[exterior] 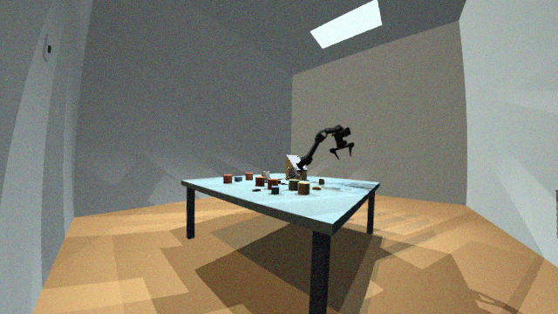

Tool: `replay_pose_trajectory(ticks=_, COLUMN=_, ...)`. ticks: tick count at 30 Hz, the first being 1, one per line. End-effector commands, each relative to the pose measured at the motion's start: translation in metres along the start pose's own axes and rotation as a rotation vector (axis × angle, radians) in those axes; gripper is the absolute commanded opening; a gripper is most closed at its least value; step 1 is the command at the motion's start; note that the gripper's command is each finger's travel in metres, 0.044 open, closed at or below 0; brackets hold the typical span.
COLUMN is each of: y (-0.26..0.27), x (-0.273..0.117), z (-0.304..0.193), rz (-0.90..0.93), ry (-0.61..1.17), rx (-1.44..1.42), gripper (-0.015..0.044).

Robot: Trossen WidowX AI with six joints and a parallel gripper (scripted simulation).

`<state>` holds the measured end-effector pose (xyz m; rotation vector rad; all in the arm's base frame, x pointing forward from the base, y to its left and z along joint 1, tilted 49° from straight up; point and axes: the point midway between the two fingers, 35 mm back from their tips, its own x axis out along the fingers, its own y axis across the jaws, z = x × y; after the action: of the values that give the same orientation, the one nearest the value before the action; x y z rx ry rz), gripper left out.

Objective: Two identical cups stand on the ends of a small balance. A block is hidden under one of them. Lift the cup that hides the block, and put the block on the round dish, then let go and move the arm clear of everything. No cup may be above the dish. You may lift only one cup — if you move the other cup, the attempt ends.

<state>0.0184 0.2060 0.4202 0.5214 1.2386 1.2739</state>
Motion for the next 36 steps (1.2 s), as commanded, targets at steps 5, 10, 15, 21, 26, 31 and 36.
replay_pose_trajectory(ticks=5, y=-0.084, x=0.022, z=0.059, rz=-0.194, ry=-0.067, rx=-0.019, gripper=0.044)
replay_pose_trajectory(ticks=10, y=-0.141, x=0.017, z=0.087, rz=-0.287, ry=-0.094, rx=-0.016, gripper=0.044)
replay_pose_trajectory(ticks=15, y=-0.202, x=0.003, z=0.103, rz=-0.341, ry=-0.109, rx=0.017, gripper=0.044)
replay_pose_trajectory(ticks=21, y=-0.27, x=-0.024, z=0.108, rz=-0.37, ry=-0.139, rx=0.06, gripper=0.044)
replay_pose_trajectory(ticks=26, y=-0.321, x=-0.051, z=0.101, rz=-0.372, ry=-0.18, rx=0.077, gripper=0.044)
replay_pose_trajectory(ticks=31, y=-0.364, x=-0.078, z=0.085, rz=-0.361, ry=-0.244, rx=0.088, gripper=0.044)
replay_pose_trajectory(ticks=36, y=-0.401, x=-0.103, z=0.06, rz=-0.347, ry=-0.335, rx=0.091, gripper=0.044)
